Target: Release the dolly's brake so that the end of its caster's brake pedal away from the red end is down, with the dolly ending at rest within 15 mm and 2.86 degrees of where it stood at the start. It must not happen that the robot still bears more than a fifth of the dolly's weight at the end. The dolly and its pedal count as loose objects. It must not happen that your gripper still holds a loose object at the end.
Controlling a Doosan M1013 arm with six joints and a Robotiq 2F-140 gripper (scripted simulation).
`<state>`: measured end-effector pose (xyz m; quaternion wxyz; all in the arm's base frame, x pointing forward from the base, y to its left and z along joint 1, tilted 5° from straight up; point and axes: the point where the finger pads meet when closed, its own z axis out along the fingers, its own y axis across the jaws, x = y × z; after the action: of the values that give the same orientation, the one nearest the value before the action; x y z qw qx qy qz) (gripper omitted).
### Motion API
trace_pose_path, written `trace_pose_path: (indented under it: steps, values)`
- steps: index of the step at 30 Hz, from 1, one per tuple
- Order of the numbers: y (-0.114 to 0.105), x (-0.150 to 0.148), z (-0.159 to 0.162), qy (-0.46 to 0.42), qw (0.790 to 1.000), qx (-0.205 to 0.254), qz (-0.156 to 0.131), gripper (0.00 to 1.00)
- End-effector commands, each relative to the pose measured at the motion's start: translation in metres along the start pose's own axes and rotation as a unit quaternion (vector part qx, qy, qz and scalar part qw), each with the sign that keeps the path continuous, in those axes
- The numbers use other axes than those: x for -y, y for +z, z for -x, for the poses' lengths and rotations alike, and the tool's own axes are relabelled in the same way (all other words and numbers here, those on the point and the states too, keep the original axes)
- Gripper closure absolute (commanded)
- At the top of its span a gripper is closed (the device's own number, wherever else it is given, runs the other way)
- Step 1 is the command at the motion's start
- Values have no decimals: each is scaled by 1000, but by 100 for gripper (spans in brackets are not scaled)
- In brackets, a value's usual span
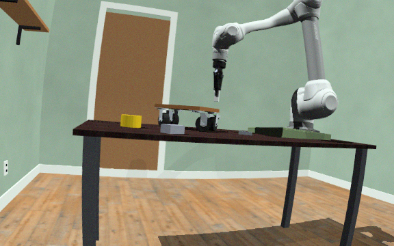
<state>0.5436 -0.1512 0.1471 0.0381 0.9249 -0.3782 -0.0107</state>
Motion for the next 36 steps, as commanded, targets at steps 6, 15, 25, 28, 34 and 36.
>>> trace_pose_path:
  steps: [6,15,25,28,34,36]
  values:
    - [11,-3,2,1,1000,2,3,100]
    - [23,-3,2,1,1000,2,3,100]
    - [44,-3,2,1,1000,2,3,100]
    - [50,-3,2,1,1000,2,3,100]
    - [57,-3,2,1,1000,2,3,100]
    - [60,-3,2,1,1000,2,3,100]
